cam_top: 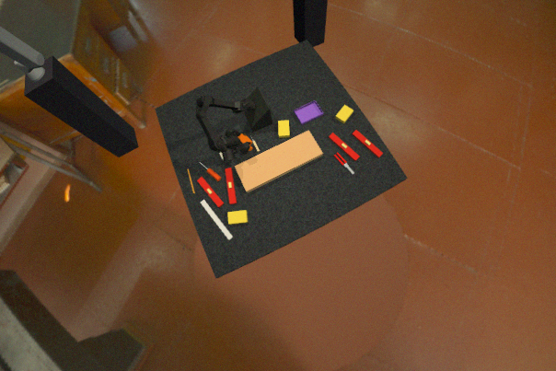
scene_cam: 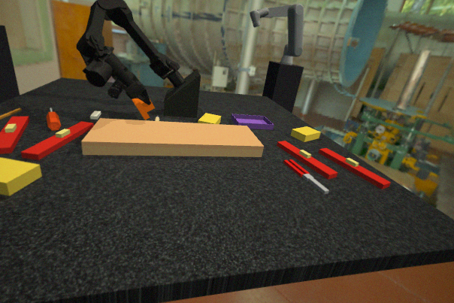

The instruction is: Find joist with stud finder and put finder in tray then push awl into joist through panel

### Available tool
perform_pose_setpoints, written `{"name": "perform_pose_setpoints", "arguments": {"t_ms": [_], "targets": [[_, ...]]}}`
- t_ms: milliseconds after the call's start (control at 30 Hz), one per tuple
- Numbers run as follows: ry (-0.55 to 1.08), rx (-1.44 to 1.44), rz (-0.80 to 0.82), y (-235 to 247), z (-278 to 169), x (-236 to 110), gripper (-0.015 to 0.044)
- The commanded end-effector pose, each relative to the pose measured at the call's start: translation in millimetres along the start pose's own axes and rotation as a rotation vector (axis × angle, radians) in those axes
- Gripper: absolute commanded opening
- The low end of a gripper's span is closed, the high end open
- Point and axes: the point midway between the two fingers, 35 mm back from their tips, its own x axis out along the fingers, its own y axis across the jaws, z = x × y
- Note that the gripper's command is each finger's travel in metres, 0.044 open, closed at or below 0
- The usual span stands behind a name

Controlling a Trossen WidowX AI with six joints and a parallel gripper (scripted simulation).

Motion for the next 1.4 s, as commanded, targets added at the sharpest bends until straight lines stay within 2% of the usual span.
{"name": "perform_pose_setpoints", "arguments": {"t_ms": [0,1367], "targets": [[0.042,-0.008,0.01,1.5,0.0,-1.7,0.0],[0.309,-0.012,0.005,1.1,6.7,-0.3,0.0]]}}
